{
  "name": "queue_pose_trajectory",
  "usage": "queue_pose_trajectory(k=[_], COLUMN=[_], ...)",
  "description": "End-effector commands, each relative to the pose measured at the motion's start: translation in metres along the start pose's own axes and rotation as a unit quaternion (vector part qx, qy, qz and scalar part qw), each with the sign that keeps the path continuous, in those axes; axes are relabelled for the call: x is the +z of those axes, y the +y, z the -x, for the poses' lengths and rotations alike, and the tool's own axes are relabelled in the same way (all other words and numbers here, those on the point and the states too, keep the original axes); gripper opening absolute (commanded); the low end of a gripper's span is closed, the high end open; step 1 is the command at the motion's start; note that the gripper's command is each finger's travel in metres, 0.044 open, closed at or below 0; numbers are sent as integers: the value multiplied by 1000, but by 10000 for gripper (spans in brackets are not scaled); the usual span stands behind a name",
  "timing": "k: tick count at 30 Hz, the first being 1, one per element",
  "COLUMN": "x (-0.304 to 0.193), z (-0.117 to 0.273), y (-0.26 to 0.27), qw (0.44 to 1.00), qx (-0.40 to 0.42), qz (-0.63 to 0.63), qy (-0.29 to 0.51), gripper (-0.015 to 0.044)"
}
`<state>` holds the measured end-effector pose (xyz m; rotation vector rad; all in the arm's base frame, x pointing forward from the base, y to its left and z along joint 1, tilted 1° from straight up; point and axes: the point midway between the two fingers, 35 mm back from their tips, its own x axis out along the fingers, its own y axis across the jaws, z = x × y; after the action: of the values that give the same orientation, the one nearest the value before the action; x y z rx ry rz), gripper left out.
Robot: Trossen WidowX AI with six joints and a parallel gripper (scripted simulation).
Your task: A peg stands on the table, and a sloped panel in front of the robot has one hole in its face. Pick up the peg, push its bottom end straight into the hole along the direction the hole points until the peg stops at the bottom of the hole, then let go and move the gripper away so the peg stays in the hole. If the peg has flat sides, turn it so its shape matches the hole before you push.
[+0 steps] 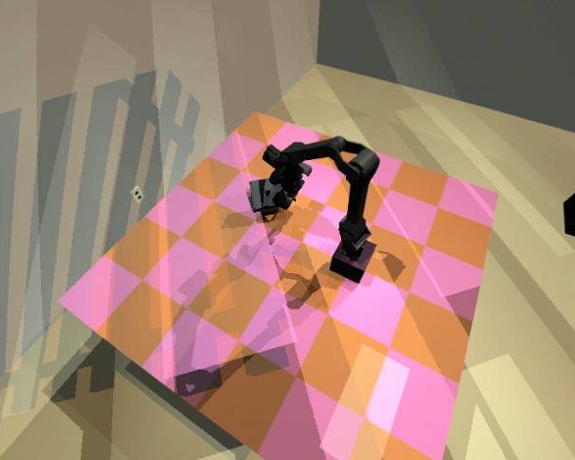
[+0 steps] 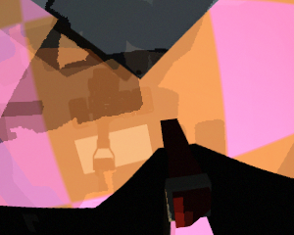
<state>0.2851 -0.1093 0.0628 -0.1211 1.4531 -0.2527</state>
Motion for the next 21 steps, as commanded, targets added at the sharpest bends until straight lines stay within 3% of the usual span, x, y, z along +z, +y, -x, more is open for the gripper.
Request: queue_pose_trajectory(k=[1,21], x=[1,10], z=[2,9], y=[2,15], qw=[1000,995], qx=[-12,-48], qz=[-14,-78], qy=[-7,-42], gripper=[0,0])
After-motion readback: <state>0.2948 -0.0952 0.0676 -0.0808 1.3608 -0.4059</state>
